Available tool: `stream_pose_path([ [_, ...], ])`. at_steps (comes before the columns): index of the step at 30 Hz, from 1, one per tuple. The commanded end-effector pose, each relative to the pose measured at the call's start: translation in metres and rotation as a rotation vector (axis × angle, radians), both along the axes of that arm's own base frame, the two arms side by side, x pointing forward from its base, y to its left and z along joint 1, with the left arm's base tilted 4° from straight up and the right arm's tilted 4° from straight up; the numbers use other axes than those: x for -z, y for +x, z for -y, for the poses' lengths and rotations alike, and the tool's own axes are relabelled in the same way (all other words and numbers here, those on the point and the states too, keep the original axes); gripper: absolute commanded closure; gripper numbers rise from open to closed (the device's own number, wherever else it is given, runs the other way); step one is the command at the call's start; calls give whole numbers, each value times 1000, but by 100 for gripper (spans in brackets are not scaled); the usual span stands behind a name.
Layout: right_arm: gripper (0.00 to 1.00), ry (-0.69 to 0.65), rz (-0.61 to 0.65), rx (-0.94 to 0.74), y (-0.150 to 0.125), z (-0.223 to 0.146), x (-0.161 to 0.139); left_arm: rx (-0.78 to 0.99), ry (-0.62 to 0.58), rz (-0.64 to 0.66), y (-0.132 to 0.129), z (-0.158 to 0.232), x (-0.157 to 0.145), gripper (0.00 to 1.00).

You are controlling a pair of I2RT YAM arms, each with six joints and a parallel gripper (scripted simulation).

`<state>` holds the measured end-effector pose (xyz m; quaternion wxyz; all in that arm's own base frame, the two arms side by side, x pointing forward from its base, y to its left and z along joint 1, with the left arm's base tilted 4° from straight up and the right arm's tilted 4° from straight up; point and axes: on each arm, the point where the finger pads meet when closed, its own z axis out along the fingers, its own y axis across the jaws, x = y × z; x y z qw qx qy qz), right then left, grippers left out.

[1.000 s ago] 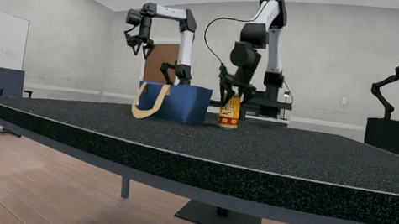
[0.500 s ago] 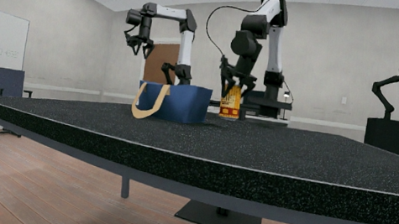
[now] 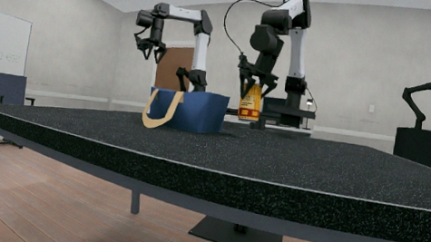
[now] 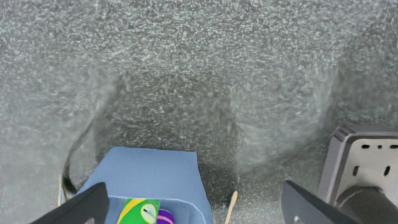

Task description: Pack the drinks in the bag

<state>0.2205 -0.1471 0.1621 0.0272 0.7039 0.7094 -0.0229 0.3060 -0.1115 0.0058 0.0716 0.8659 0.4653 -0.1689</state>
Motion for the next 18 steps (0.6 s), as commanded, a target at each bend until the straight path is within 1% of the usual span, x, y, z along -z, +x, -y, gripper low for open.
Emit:
stream_pose_path([
  [1, 14, -14, 9, -4, -2, -2, -2, -4, -35, 53, 8, 9, -27, 30],
  [3, 14, -14, 9, -4, -2, -2, -2, -2, -33, 35, 3, 10, -36, 30],
  [6, 14, -14, 9, -4, -2, -2, -2, 0, -36, 52, 7, 11, -35, 30],
  [7, 14, -14, 9, -4, -2, -2, -2, -6, -34, 33, 4, 9, -40, 30],
  [18, 14, -14, 9, -4, -2, -2, -2, -4, -42, 36, 1, 13, -69, 30],
])
